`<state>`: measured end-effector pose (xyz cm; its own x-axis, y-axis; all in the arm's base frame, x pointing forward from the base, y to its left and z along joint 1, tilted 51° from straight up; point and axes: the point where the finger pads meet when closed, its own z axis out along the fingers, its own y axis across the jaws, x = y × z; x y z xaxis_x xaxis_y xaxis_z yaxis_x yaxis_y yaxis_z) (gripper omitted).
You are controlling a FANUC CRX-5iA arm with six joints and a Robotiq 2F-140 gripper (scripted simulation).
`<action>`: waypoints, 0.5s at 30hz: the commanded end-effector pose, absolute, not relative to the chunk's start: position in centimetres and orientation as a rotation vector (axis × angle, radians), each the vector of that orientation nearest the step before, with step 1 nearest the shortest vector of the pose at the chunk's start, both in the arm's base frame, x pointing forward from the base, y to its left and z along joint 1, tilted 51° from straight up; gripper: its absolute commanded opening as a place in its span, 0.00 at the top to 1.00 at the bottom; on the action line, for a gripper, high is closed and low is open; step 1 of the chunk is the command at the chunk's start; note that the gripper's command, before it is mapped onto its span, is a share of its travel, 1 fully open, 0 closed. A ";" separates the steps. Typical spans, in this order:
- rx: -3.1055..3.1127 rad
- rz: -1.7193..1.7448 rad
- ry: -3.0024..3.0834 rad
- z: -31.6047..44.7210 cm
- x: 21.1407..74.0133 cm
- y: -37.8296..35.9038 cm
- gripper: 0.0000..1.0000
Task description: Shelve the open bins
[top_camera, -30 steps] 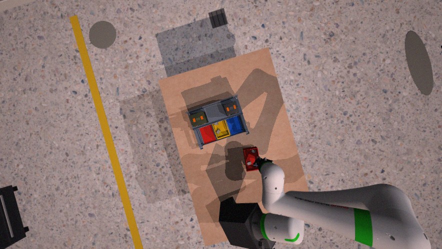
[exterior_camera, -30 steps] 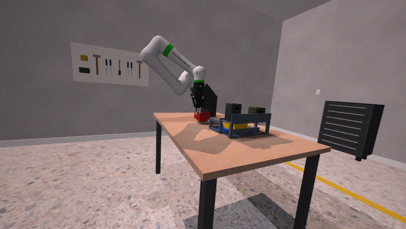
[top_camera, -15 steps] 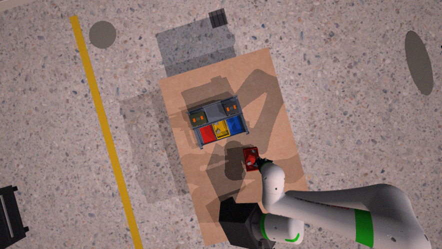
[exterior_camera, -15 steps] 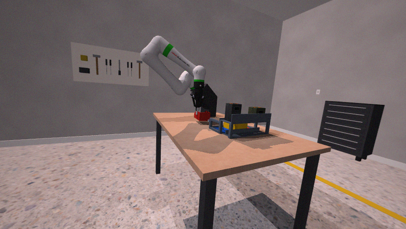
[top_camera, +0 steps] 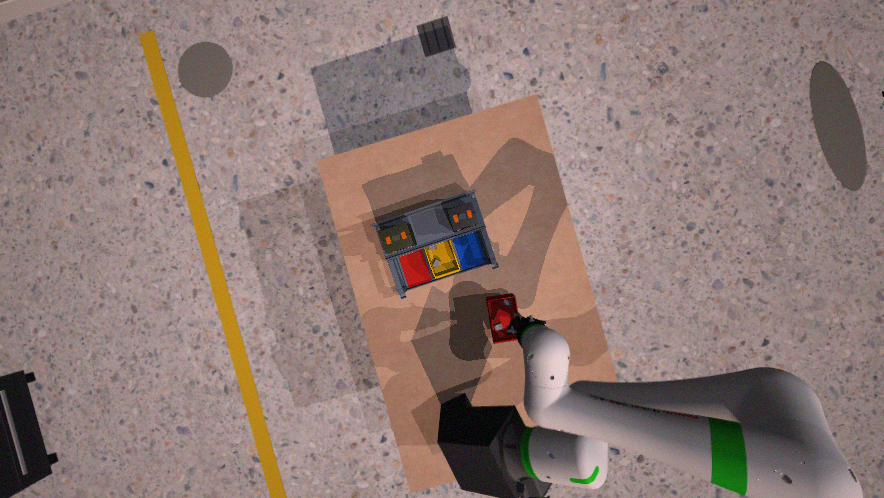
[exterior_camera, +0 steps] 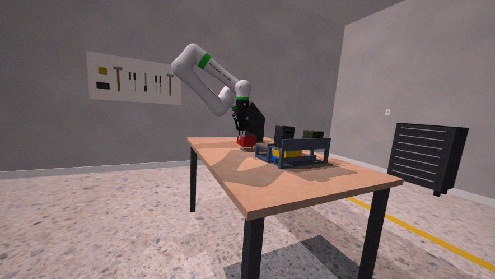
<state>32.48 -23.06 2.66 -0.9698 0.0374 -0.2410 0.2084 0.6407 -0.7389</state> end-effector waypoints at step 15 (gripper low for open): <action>0.197 -1.236 2.658 2.2 32.7 -22.7 1.00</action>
<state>32.60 -22.83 2.40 -0.9702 0.0360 -0.2394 0.2062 0.6409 -0.7394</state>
